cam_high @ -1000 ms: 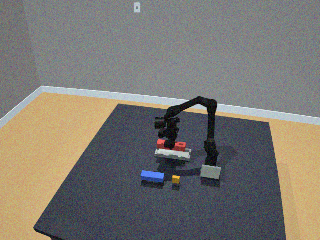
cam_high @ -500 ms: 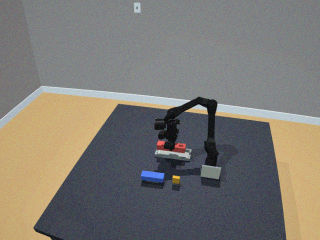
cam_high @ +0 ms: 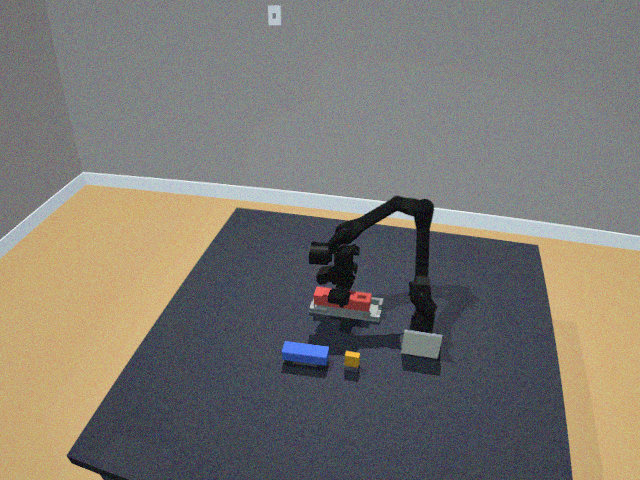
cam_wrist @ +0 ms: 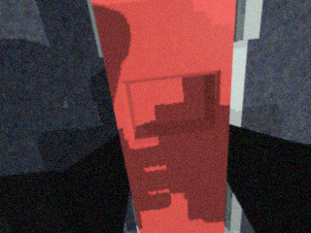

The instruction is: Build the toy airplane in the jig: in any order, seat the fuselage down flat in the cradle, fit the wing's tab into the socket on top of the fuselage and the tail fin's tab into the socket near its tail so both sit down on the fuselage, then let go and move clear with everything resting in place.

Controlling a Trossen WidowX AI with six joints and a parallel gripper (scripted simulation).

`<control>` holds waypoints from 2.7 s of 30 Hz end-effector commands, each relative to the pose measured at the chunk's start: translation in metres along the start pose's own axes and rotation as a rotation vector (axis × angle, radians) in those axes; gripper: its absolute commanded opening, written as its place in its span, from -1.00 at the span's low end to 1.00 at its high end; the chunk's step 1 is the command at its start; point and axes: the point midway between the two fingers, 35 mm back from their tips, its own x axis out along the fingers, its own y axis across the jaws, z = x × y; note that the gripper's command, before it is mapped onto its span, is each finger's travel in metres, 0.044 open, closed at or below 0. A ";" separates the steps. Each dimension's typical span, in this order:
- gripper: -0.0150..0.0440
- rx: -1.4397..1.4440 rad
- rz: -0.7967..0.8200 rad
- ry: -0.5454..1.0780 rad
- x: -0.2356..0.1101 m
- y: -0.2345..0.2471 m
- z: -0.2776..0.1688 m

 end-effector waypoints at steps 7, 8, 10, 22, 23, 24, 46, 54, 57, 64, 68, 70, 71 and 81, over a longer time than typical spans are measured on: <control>0.08 0.000 -0.001 0.002 0.003 0.000 0.000; 0.06 0.000 -0.001 0.002 0.003 0.000 0.000; -0.12 0.000 -0.001 0.002 0.003 0.000 0.000; 0.41 0.000 -0.001 0.002 0.003 0.000 0.000; 0.50 0.000 -0.001 0.002 0.003 0.000 0.000; 0.59 0.000 -0.001 0.002 0.003 0.000 0.000; 1.00 -0.004 0.000 0.000 -0.103 0.001 0.002; 1.00 -0.043 0.000 0.000 -0.102 0.000 0.005; 1.00 -0.047 0.005 -0.002 -0.104 0.018 0.018; 1.00 -0.062 0.021 -0.006 -0.106 0.123 0.058; 1.00 -0.050 0.019 -0.006 -0.102 0.187 0.065; 1.00 -0.044 0.016 -0.006 -0.098 0.220 0.065; 1.00 -0.041 0.014 -0.006 -0.096 0.233 0.064; 1.00 -0.038 0.013 -0.006 -0.084 0.244 0.063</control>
